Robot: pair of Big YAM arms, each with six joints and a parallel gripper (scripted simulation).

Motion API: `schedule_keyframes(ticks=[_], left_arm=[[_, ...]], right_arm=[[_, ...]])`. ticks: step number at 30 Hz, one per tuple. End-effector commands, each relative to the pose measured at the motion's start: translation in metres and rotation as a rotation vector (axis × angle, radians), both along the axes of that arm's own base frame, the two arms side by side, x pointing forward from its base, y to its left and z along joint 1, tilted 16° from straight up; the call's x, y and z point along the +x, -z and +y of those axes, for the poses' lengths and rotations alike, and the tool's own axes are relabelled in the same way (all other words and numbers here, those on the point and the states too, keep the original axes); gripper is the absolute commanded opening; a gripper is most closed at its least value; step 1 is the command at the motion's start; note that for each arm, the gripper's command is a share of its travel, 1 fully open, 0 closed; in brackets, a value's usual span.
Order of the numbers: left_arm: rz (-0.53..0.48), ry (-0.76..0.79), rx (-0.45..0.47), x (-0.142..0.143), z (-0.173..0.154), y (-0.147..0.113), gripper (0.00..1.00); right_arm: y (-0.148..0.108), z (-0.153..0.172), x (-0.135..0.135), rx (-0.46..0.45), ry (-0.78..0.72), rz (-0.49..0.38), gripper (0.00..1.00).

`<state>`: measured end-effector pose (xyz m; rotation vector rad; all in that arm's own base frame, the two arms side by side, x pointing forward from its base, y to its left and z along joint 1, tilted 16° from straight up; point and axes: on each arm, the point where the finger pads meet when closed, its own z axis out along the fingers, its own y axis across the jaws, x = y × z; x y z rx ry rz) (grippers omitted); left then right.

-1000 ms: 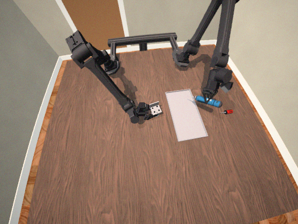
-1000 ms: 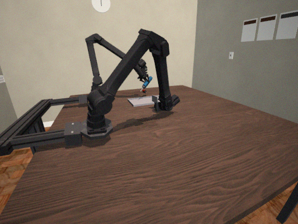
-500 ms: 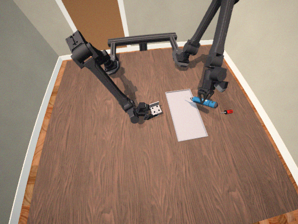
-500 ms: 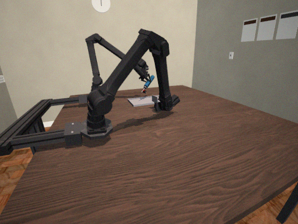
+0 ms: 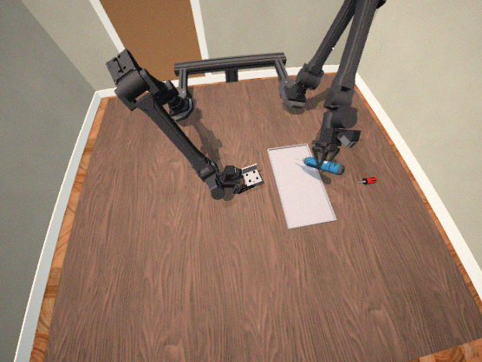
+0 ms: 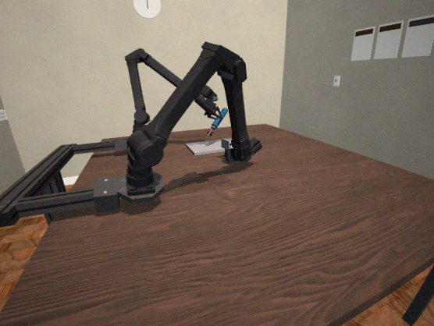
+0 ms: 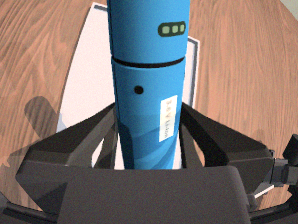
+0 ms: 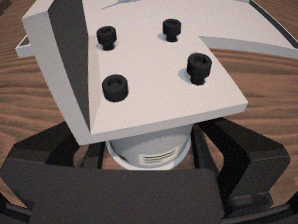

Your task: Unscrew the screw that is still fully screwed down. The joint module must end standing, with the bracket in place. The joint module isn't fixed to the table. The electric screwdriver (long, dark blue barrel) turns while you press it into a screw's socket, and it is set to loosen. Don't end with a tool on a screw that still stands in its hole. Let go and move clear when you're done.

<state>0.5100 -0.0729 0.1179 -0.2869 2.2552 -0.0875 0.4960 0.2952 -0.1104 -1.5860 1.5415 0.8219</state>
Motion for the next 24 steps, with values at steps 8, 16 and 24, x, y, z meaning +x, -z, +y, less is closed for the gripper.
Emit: schedule_keyframes(ticks=[8,16,24], left_arm=[[-0.139,0.087,0.025,0.02,-0.026,-0.039,0.42],[-0.155,0.197,0.058,0.007,-0.066,-0.021,0.42],[-0.24,0.227,0.07,0.016,-0.076,-0.047,0.42]], right_arm=[[-0.009,0.005,0.011,0.009,0.0,-0.027,0.59],[-0.009,0.005,0.011,0.009,0.0,-0.027,0.59],[-0.009,0.005,0.011,0.009,0.0,-0.027,0.59]])
